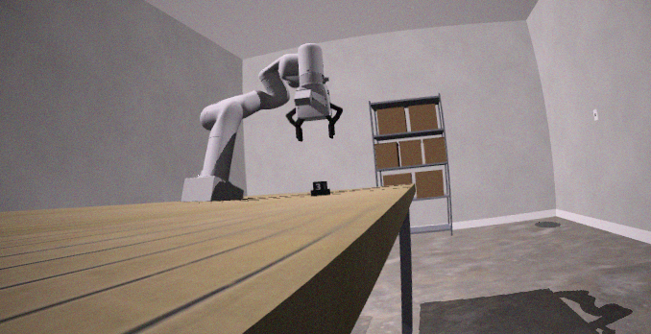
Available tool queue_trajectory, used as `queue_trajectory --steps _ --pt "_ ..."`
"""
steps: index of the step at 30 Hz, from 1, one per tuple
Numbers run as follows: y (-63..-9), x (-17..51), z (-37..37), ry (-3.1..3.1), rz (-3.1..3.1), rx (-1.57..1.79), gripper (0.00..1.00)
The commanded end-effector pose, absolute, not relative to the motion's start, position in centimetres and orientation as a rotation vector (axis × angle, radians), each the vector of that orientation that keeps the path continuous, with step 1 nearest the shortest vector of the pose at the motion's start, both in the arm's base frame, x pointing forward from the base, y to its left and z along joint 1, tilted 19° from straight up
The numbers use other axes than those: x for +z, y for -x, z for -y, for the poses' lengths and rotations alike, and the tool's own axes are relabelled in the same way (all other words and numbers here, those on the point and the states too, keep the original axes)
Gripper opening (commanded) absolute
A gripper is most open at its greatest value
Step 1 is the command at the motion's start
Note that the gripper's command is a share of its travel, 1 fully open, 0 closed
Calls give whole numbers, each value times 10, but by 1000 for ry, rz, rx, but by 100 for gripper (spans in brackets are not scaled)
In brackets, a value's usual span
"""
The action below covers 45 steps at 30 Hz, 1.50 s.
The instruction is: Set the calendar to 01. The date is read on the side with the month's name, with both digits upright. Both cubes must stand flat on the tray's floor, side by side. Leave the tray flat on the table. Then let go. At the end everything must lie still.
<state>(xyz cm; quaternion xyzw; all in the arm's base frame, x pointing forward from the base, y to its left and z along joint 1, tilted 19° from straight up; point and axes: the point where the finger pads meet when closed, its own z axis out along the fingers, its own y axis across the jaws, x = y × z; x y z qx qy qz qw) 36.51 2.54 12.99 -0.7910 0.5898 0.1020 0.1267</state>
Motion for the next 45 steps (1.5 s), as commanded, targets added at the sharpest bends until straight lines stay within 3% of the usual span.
queue_trajectory --steps 1,45 --pt "-366 148 -19 2301 -1716 293 100" --pt "-366 157 -16 2301 -1716 293 100"
